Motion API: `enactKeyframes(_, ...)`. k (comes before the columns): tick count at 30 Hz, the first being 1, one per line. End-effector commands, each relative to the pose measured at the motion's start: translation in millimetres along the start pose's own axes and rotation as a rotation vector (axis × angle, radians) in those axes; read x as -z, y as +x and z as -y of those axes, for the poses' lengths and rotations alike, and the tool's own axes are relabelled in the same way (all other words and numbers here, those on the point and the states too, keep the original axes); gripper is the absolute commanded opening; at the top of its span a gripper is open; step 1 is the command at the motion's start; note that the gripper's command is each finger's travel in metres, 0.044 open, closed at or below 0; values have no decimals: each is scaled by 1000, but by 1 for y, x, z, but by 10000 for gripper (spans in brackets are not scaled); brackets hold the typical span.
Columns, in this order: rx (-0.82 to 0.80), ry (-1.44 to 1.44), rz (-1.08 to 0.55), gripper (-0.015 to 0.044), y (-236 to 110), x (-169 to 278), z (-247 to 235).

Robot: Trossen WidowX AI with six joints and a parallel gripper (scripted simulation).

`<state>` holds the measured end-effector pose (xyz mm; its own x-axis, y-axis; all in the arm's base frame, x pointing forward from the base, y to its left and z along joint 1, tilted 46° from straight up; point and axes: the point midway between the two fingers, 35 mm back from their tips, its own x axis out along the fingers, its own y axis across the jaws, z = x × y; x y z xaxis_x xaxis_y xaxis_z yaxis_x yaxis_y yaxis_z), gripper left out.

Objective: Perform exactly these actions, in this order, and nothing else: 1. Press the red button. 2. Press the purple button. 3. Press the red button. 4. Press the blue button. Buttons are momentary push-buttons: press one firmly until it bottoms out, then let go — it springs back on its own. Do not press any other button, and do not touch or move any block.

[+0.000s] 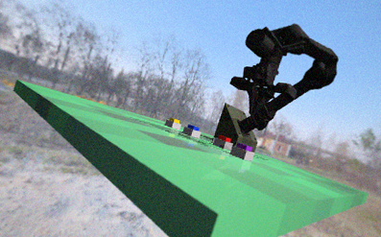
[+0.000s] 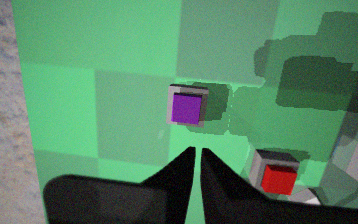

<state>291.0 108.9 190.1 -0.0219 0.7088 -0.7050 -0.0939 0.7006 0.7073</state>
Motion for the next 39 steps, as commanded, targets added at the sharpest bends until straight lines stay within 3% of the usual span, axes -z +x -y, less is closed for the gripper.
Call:
enactKeyframes(1, -9, 24, -8, 20, 2, -5, -13)
enactKeyframes(4, -8, 23, -8, 20, 12, -6, -13)
enactKeyframes(8, -11, 23, -7, 20, 60, -5, -14)
enactKeyframes(39, -14, 23, -7, 20, 97, -4, -15)
